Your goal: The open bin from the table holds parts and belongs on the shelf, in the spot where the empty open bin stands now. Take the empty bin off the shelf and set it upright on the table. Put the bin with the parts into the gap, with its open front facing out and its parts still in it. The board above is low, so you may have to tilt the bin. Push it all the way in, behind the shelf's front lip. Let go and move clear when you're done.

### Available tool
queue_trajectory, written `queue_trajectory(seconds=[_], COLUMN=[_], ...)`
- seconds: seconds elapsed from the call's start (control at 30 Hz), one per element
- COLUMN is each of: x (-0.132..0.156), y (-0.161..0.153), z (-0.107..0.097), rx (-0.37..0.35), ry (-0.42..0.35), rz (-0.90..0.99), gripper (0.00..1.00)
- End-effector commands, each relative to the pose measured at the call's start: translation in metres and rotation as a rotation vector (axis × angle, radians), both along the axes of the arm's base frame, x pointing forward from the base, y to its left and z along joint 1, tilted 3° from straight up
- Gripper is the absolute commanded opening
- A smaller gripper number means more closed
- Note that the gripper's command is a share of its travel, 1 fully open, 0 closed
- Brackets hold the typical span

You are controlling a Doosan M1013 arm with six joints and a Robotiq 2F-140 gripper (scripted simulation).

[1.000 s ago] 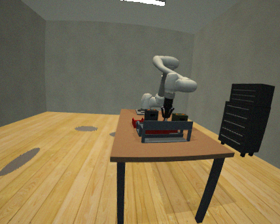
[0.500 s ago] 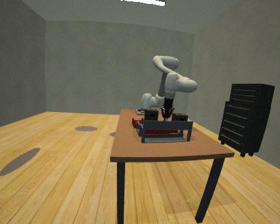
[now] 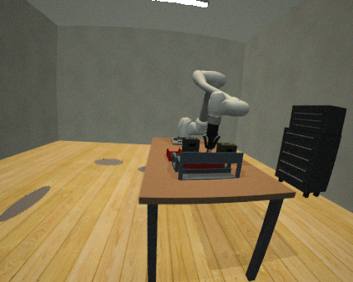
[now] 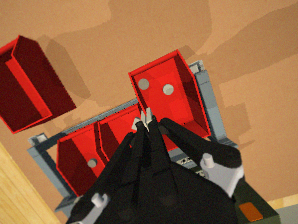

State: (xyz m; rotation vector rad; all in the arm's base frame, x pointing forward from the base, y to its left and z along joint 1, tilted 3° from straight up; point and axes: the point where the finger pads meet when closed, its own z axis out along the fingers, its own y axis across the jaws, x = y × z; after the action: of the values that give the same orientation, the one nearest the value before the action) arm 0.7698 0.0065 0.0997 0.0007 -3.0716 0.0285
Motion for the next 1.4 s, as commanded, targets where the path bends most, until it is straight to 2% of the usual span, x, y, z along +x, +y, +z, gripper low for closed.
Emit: queue_trajectory(seconds=[0.0, 1.37], x=[0.0053, 0.0104], y=[0.0011, 0.0011], z=[0.0002, 0.0008], rx=[-0.006, -0.006], ry=[-0.008, -0.017], rz=[0.004, 0.004], gripper=[0.10, 0.10])
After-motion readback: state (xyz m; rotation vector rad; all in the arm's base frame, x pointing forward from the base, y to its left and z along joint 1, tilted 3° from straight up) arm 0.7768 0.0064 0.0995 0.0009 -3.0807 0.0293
